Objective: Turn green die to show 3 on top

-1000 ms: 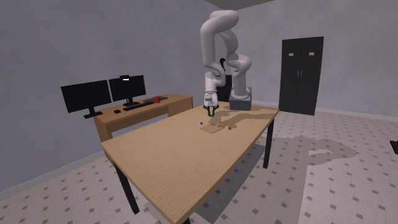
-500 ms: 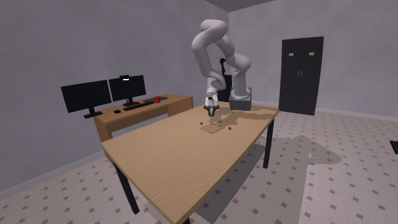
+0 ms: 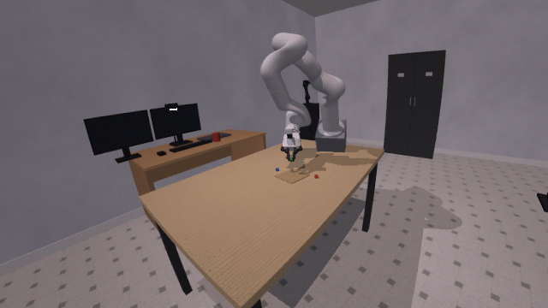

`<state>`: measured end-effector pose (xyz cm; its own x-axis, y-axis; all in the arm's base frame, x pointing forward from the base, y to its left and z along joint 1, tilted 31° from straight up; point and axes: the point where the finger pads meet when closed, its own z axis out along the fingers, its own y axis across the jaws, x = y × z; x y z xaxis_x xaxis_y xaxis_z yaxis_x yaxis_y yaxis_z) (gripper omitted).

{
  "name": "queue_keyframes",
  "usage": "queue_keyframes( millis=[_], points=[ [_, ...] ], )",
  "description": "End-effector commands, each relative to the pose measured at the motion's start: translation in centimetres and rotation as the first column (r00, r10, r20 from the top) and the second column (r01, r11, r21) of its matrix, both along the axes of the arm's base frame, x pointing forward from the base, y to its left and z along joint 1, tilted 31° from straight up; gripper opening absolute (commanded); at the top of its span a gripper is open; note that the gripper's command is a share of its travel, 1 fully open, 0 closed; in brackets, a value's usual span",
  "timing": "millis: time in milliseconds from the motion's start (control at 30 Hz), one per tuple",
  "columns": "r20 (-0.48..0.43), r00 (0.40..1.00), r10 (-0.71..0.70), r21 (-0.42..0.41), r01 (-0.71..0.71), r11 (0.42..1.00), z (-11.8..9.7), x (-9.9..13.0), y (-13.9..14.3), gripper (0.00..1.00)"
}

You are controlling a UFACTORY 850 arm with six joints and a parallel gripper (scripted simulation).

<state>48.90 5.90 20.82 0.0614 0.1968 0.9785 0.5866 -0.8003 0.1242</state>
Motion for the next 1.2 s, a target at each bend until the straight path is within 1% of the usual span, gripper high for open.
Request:
queue_keyframes(
  millis=[0,400,467,667,800,1167],
  points=[
    [0.001,1.000,0.000,0.001,0.000,1.000,-0.6,0.4,0.1,0.11],
    [0.001,1.000,0.000,0.001,0.000,1.000,-4.4,2.5,1.1,0.11],
    [0.001,1.000,0.000,0.001,0.000,1.000,-4.4,2.5,1.1,0.11],
    [0.001,1.000,0.000,0.001,0.000,1.000,-5.8,3.2,1.4,0.11],
    [0.001,1.000,0.000,0.001,0.000,1.000,-6.2,3.4,1.5,0.11],
    [0.001,1.000,0.000,0.001,0.000,1.000,-6.2,3.4,1.5,0.11]
  ],
)
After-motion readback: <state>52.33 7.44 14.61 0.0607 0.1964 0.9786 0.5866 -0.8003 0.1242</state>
